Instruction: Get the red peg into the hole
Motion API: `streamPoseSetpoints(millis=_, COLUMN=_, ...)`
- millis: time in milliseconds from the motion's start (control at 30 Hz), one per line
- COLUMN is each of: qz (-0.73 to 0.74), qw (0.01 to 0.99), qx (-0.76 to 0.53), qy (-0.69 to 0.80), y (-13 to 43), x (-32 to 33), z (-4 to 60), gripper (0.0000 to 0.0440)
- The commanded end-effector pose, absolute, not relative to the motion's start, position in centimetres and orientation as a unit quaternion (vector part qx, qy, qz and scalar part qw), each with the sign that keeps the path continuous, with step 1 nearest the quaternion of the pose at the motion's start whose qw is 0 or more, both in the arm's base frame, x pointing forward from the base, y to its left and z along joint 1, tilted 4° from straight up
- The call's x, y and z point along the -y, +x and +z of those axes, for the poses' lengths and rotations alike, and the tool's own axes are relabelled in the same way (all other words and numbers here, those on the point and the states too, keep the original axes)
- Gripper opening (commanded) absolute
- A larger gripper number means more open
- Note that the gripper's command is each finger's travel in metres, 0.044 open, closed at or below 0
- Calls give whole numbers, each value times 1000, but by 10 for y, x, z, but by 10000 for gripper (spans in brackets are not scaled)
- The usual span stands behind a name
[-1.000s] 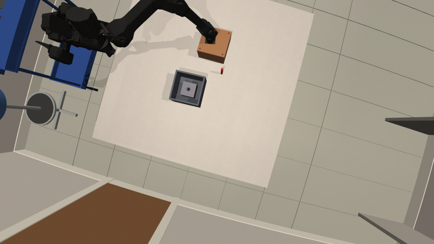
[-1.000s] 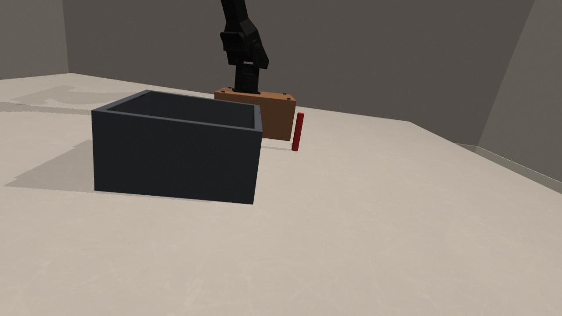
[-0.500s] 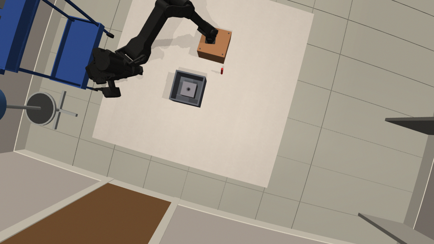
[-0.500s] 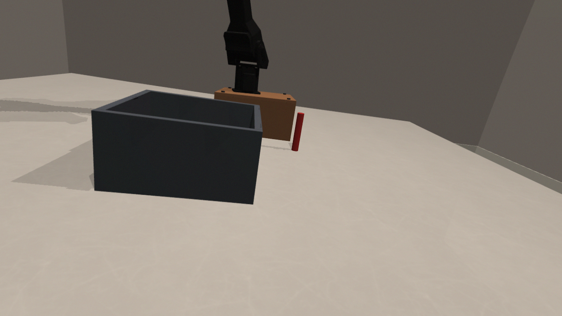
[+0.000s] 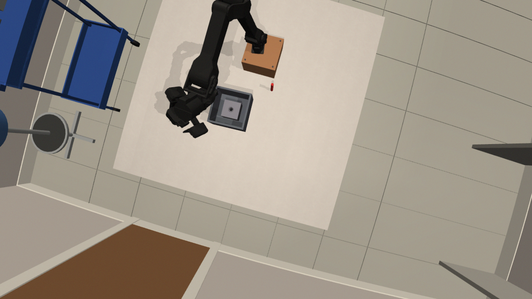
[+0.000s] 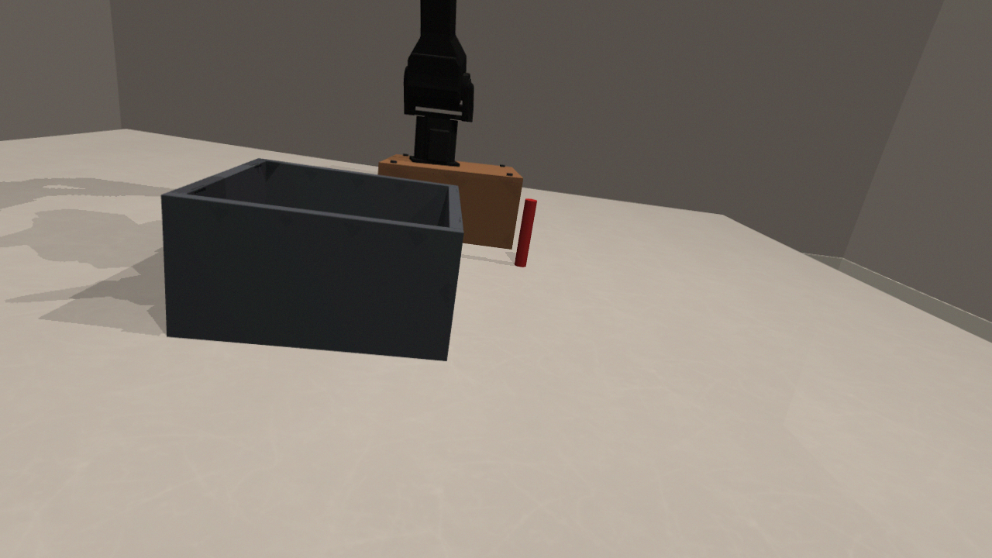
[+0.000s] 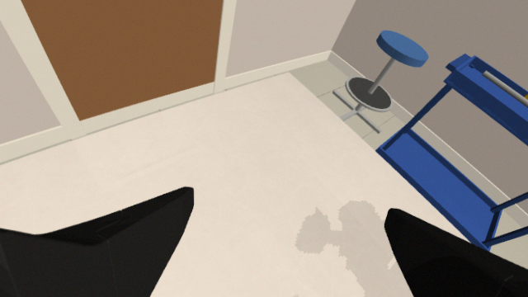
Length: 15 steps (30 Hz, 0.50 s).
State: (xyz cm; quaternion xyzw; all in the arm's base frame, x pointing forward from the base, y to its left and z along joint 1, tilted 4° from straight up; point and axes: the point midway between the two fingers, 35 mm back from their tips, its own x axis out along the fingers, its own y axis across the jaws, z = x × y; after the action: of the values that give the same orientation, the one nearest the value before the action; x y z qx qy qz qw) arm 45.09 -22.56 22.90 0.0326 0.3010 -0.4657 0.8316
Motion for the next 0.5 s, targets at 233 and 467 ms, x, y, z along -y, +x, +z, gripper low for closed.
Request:
streamPoseSetpoints(millis=233, qz=-372, qw=829, qx=-410, qy=78, y=428, x=96, z=191, gripper=440)
streamPoseSetpoints(millis=467, qz=-330, qw=807, qx=-479, qy=104, y=390, x=24, z=173, gripper=440)
